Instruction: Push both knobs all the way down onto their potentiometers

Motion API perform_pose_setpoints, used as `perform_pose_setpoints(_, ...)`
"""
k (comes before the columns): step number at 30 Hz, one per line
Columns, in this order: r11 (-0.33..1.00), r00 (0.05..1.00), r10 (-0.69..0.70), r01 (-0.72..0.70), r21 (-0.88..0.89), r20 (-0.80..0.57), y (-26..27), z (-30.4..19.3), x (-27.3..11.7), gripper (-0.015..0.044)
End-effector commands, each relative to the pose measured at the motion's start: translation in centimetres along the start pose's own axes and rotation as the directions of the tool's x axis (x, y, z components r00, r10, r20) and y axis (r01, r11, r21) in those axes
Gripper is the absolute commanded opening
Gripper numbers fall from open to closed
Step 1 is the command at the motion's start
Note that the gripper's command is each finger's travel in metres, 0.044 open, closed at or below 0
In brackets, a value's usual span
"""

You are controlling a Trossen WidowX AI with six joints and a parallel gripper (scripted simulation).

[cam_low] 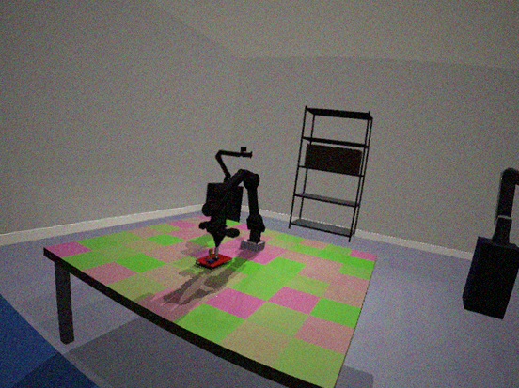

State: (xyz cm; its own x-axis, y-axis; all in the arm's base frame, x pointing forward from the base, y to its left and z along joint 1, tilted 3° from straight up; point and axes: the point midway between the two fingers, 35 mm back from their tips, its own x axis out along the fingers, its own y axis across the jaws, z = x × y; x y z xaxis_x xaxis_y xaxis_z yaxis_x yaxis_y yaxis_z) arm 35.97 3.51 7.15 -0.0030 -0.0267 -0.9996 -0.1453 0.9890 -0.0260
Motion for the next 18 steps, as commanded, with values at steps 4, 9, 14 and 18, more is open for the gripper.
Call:
perform_pose_setpoints(4, 1.0, 1.0, -0.005, 0.005, -0.004, 0.0, -0.09, -0.03, 0.0, 0.0)
perform_pose_setpoints(9, 1.0, 1.0, -0.005, 0.005, -0.004, 0.0, -0.09, -0.03, 0.29, 0.0)
perform_pose_setpoints(14, 1.0, 1.0, -0.005, 0.005, -0.004, 0.0, -0.09, -0.03, 0.31, 0.0)
perform_pose_setpoints(18, 1.0, 1.0, -0.005, 0.005, -0.004, 0.0, -0.09, -0.03, 0.31, 0.0)
